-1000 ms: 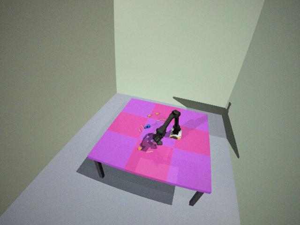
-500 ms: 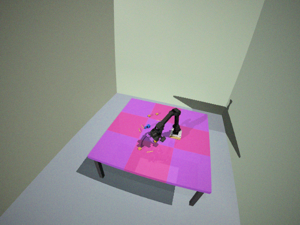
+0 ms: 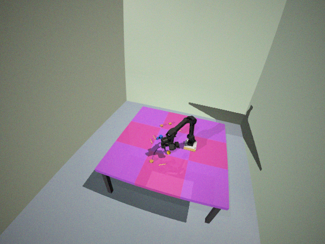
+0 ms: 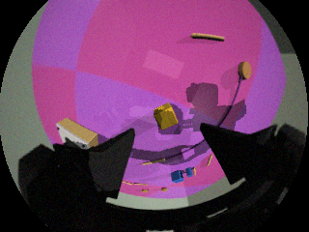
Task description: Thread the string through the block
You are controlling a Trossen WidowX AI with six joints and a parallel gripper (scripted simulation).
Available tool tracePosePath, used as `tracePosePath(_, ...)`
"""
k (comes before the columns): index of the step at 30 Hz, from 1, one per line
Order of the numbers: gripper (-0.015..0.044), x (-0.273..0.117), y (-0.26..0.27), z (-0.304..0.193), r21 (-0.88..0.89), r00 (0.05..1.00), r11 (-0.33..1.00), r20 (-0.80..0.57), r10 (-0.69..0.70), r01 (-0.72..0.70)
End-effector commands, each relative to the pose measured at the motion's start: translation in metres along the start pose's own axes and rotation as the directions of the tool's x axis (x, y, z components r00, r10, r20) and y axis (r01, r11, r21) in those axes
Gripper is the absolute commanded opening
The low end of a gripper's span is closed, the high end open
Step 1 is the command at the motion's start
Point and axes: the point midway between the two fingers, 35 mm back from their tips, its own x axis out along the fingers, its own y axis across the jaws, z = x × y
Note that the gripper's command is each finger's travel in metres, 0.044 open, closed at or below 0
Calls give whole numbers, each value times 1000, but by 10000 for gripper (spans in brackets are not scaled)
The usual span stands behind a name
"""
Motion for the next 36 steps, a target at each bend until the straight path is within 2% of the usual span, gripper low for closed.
tracePosePath(1, 440, -2, 0, -4, -284, 996, 958, 85, -12, 36)
tracePosePath(16, 440, -2, 0, -4, -277, 997, 960, 80, -12, 34)
tracePosePath(23, 256, -2, 0, -4, -277, 997, 960, 80, -12, 34)
tracePosePath(24, 242, -2, 0, -4, -277, 997, 960, 80, -12, 34)
tracePosePath(32, 242, -2, 0, -4, -277, 997, 960, 80, -12, 34)
tracePosePath(36, 137, -2, 0, -4, -277, 997, 960, 80, -12, 34)
